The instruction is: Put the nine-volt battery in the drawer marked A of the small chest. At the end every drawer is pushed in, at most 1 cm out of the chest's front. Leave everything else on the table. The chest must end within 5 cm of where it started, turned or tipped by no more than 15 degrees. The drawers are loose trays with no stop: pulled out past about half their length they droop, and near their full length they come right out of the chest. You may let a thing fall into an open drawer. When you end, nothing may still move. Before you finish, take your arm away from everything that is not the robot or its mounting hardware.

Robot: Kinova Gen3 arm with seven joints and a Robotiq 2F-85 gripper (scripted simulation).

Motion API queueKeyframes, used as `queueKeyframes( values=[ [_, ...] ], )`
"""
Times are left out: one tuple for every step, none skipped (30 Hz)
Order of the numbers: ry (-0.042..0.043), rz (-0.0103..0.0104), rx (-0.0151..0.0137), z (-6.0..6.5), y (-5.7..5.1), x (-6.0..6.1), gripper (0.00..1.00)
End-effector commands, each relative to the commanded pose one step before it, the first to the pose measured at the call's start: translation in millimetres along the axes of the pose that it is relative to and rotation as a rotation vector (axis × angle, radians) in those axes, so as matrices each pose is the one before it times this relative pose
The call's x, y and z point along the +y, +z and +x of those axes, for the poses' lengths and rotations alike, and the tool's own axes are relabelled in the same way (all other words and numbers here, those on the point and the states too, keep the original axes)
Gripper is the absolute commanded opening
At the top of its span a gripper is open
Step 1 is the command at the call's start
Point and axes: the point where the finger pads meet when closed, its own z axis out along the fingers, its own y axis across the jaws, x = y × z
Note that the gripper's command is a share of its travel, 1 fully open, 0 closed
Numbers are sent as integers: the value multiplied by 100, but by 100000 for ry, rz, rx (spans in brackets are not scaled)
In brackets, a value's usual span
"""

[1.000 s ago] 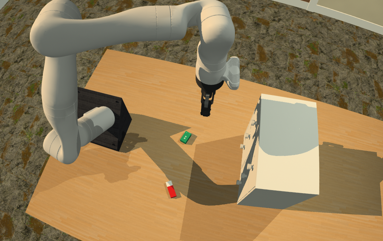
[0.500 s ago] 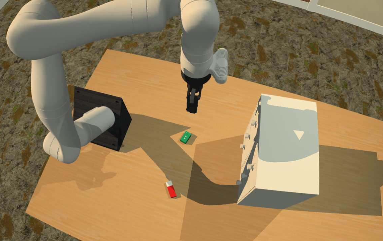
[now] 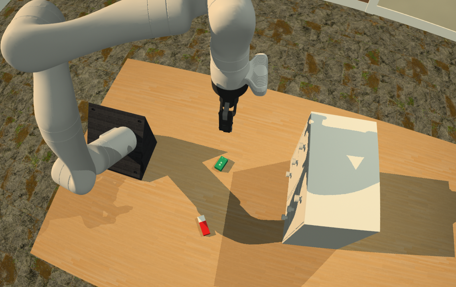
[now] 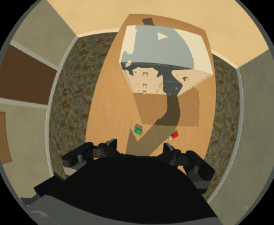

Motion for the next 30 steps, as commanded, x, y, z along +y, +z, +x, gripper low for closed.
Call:
queueKeyframes(
  values=[
    [-76,106,414,-4,-58,-27,100],
    [0,0,0,0,0,0,100],
    [0,0,0,0,0,0,100],
    [-2,4,175,12,17,-3,100],
    [-2,4,215,15,21,-4,100],
    [-2,5,258,18,25,-4,100],
    [-3,6,304,21,29,-5,100],
    [-3,6,353,24,33,-5,100],
    [-3,6,404,28,38,-5,100],
    [-3,7,458,31,42,-6,100],
    [-3,7,515,34,47,-6,100],
    [-3,6,573,38,52,-5,100],
    [-3,6,633,41,57,-5,100],
    [-2,5,695,45,61,-4,100],
    [-1,3,758,48,66,-3,100],
    [-1,1,823,51,70,-1,100],
    [1,-1,888,54,74,0,100],
    [2,-5,955,57,78,3,100],
    [0,0,0,0,0,0,100],
    [0,0,0,0,0,0,100],
    [3,-8,1023,60,82,6,100],
    [5,-13,1091,62,85,9,100],
    [7,-18,1160,64,88,13,100],
    [10,-25,1229,66,90,18,100],
    [-6,6,1259,70,113,-3,100],
    [-21,36,1287,73,136,-23,100],
    [-16,29,1354,74,139,-19,100],
    [-11,20,1420,74,142,-13,100],
    [-6,10,1486,75,143,-6,100],
    [1,-2,1552,74,144,1,100]
  ],
)
